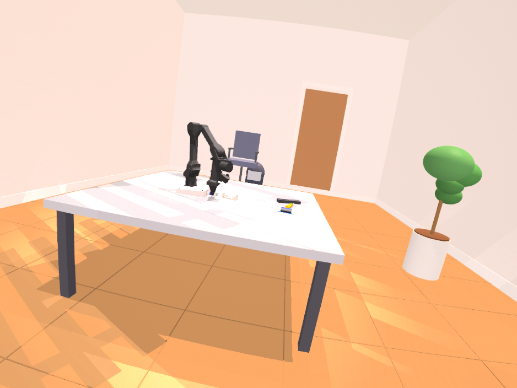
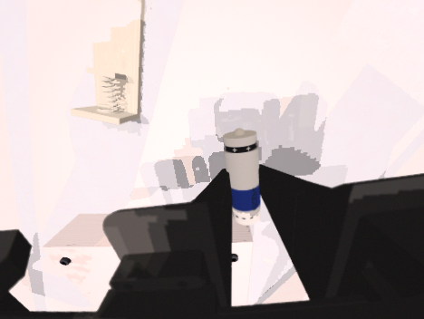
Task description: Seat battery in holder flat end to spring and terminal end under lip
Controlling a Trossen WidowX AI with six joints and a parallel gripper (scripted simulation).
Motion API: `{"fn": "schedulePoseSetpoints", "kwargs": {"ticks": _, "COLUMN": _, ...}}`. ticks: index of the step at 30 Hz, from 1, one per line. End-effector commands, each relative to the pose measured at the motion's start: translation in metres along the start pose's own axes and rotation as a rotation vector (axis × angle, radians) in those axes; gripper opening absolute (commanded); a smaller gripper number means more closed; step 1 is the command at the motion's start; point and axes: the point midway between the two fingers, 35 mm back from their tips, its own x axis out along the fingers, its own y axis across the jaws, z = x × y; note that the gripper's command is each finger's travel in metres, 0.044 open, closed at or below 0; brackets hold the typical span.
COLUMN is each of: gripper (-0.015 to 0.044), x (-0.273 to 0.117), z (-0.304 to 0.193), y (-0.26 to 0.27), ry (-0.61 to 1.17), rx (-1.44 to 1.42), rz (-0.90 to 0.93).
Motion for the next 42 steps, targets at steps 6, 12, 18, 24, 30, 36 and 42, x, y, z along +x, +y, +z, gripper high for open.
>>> {"fn": "schedulePoseSetpoints", "kwargs": {"ticks": 6, "gripper": 0.0064, "x": -0.030, "z": 0.002, "y": -0.001, "ry": -0.014, "rx": 0.005, "rz": -0.013}}
{"fn": "schedulePoseSetpoints", "kwargs": {"ticks": 12, "gripper": 0.0064, "x": -0.040, "z": 0.034, "y": 0.015, "ry": -0.019, "rx": 0.115, "rz": -0.011}}
{"fn": "schedulePoseSetpoints", "kwargs": {"ticks": 18, "gripper": 0.0064, "x": -0.050, "z": 0.069, "y": 0.041, "ry": -0.024, "rx": 0.241, "rz": -0.008}}
{"fn": "schedulePoseSetpoints", "kwargs": {"ticks": 24, "gripper": 0.0064, "x": -0.058, "z": 0.097, "y": 0.071, "ry": -0.027, "rx": 0.357, "rz": -0.008}}
{"fn": "schedulePoseSetpoints", "kwargs": {"ticks": 30, "gripper": 0.0064, "x": -0.058, "z": 0.097, "y": 0.072, "ry": -0.027, "rx": 0.365, "rz": -0.008}}
{"fn": "schedulePoseSetpoints", "kwargs": {"ticks": 36, "gripper": 0.0064, "x": -0.049, "z": 0.099, "y": 0.072, "ry": -0.080, "rx": 0.363, "rz": -0.018}}
{"fn": "schedulePoseSetpoints", "kwargs": {"ticks": 42, "gripper": 0.0064, "x": -0.037, "z": 0.101, "y": 0.071, "ry": -0.150, "rx": 0.360, "rz": -0.030}}
